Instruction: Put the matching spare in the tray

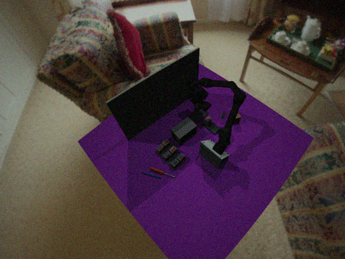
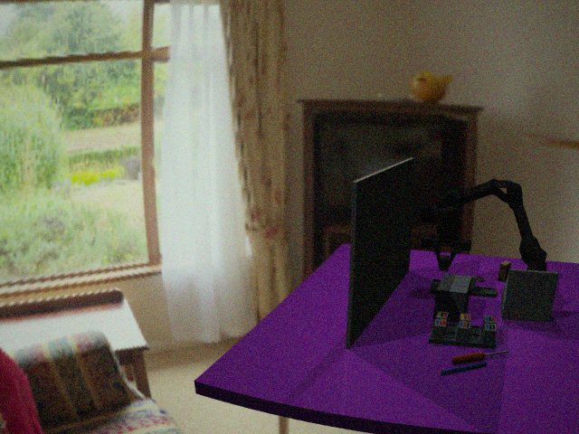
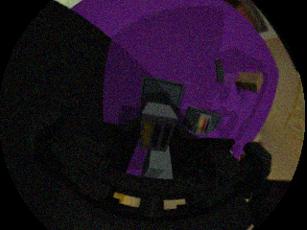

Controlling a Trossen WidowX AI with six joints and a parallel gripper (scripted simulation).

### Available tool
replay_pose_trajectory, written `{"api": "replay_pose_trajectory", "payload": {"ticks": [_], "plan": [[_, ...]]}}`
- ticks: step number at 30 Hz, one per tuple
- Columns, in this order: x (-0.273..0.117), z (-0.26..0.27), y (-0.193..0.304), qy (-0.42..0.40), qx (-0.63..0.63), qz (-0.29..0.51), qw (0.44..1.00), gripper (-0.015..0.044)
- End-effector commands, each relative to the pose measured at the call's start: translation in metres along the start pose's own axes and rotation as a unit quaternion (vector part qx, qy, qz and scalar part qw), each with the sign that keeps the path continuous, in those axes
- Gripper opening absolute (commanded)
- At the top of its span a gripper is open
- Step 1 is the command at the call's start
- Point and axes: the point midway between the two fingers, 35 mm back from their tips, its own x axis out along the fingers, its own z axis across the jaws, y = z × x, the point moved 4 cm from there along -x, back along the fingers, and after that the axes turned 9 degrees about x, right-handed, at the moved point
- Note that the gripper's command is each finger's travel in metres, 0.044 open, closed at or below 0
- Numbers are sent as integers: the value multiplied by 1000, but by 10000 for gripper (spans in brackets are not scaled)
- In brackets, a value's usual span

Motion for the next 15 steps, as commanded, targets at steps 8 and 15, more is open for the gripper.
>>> {"api": "replay_pose_trajectory", "payload": {"ticks": [8,15], "plan": [[11,-1,2,1,-4,1,1000,0],[18,-1,1,1,-4,1,1000,0]]}}
